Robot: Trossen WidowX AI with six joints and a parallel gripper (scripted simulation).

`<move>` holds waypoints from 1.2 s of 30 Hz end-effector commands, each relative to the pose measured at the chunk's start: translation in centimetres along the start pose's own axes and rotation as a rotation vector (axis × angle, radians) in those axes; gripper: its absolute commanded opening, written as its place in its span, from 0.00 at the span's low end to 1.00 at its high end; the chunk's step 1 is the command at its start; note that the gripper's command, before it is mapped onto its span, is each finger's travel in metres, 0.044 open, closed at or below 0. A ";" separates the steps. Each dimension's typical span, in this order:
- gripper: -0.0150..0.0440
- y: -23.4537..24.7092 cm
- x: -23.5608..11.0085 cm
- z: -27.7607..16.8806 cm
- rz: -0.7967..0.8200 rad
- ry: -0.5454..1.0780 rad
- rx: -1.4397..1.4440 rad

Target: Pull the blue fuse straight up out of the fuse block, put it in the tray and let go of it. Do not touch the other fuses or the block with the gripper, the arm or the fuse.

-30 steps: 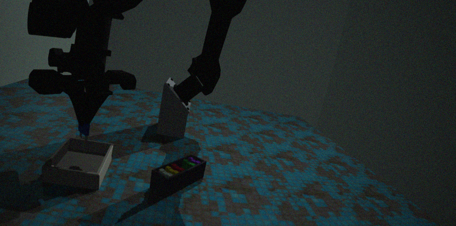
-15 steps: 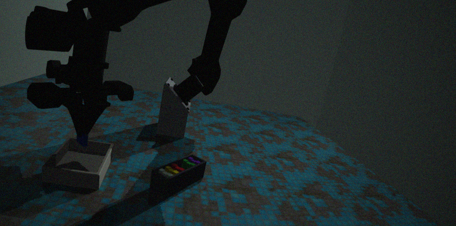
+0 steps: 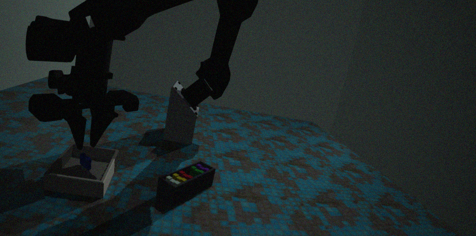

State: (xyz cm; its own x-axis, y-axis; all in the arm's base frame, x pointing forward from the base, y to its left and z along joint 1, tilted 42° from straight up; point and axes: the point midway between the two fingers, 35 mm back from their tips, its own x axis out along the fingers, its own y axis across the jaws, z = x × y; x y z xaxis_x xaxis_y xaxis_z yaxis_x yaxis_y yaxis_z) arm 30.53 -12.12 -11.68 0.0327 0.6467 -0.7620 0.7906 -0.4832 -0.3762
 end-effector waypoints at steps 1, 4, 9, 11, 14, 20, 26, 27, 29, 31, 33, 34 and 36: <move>0.61 0.0 -0.1 0.0 0.001 0.000 -0.002; 0.74 0.0 -0.1 0.0 0.001 0.000 -0.002; 0.81 0.0 -3.5 0.1 0.000 0.003 0.007; 0.81 0.0 -3.8 0.1 0.000 0.003 0.008; 0.81 0.0 -3.8 0.1 0.000 0.003 0.008; 0.81 0.0 -3.8 0.1 0.000 0.003 0.008; 0.81 0.0 -3.5 0.1 -0.003 0.007 0.013; 0.81 0.0 -3.5 0.1 -0.003 0.007 0.013; 0.81 0.0 -3.5 0.1 -0.003 0.007 0.013; 0.81 0.0 -3.5 0.1 -0.003 0.007 0.013; 0.81 0.0 -3.5 0.1 -0.003 0.007 0.013; 0.81 0.0 -3.5 0.1 -0.003 0.007 0.013; 0.81 0.0 -3.5 0.1 -0.003 0.007 0.013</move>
State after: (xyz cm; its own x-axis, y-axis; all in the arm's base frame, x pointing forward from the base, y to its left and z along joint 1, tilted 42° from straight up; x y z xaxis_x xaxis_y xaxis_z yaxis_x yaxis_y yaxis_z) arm 30.33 -14.44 -9.02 0.0343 0.6522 -0.7573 0.7829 -0.4885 -0.3853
